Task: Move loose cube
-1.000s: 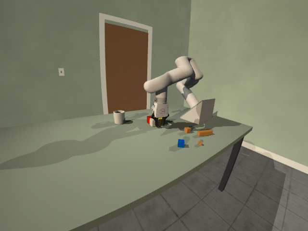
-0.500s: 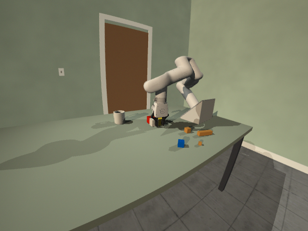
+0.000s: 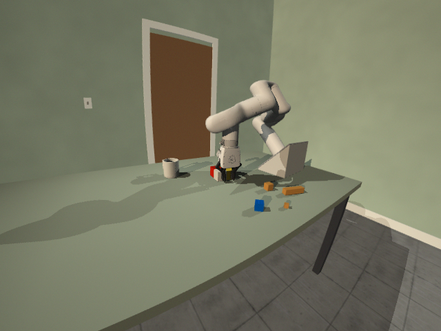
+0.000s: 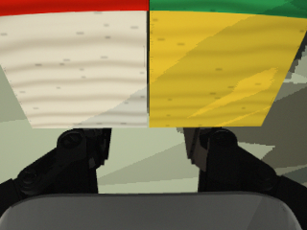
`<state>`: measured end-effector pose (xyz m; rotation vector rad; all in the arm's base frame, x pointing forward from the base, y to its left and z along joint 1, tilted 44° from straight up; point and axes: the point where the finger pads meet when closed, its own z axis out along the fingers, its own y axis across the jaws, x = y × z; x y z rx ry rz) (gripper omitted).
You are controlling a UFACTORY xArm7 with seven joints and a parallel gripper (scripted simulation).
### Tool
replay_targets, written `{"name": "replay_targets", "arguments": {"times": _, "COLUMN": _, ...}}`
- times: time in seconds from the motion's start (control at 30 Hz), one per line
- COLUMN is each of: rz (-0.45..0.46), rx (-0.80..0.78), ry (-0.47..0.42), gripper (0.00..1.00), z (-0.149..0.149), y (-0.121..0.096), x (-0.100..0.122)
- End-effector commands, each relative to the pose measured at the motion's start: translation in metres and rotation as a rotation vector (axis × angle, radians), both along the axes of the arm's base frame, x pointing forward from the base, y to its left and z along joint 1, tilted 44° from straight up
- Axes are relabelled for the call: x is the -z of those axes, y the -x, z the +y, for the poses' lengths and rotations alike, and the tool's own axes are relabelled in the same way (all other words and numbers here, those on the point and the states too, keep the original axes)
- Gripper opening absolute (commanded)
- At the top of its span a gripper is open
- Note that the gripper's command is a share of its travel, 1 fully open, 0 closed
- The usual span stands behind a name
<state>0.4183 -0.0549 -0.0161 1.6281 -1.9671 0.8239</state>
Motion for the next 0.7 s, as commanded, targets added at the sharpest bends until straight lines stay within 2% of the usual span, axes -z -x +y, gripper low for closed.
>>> {"name": "replay_targets", "arguments": {"times": 0.0, "rz": -0.002, "rx": -0.002, "ry": -0.001, "gripper": 0.47, "z": 0.0012, "y": -0.001, "x": -0.0011}}
{"name": "replay_targets", "arguments": {"times": 0.67, "rz": -0.002, "rx": -0.002, "ry": -0.001, "gripper": 0.47, "z": 0.0054, "y": -0.0023, "x": 0.0029}}
